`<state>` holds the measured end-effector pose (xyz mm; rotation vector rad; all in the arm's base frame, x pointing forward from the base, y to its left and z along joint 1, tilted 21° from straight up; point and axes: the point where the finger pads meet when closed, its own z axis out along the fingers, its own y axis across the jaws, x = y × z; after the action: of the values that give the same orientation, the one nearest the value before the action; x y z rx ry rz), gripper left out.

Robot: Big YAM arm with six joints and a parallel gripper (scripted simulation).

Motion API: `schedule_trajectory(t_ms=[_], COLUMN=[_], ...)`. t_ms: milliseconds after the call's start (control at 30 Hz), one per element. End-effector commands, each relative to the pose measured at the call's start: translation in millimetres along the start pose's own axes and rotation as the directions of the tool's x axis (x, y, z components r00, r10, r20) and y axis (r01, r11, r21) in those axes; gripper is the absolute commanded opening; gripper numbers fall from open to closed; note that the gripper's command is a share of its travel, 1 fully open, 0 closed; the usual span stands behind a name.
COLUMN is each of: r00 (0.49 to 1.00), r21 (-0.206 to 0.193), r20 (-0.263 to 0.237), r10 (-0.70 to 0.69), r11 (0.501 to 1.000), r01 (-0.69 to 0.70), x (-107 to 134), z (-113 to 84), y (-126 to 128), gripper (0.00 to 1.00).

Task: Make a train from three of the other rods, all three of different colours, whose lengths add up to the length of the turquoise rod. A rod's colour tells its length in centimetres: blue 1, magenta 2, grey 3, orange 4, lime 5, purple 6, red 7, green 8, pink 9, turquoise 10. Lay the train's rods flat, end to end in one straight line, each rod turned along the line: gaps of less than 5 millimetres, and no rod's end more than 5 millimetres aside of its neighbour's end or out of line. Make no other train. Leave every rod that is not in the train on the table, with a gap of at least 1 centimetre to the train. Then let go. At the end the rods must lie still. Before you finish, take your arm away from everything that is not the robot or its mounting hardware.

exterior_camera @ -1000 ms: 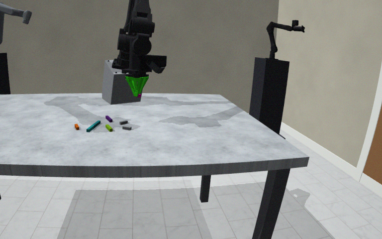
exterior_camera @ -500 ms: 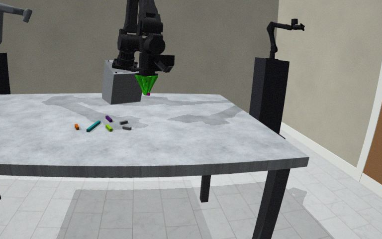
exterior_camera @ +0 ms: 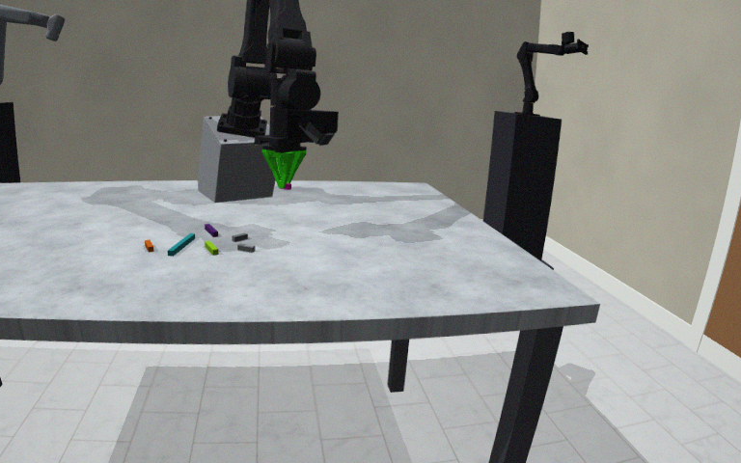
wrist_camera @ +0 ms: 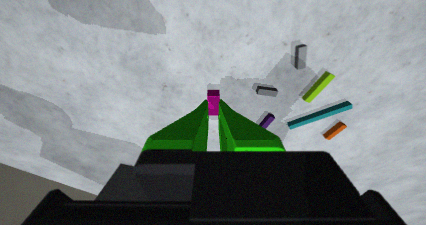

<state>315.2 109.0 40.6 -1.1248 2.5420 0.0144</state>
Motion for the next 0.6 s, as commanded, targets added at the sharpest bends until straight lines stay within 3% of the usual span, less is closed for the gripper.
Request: schedule_trajectory(t_ms=[0, 133, 567], r00=[1.000, 1.000, 1.000], r21=[0.001, 0.008, 0.006], r20=[0.007, 0.017, 0.014], r10=[0.001, 0.004, 0.003], r11=[1.000, 1.000, 1.000], r01=[-0.001, -0.004, -0.003], x=[-3.4, -8.6, -7.5], z=[9.5, 15.1, 69.4], y=[2.6, -1.7, -0.1], gripper=[0.04, 0.04, 0.04])
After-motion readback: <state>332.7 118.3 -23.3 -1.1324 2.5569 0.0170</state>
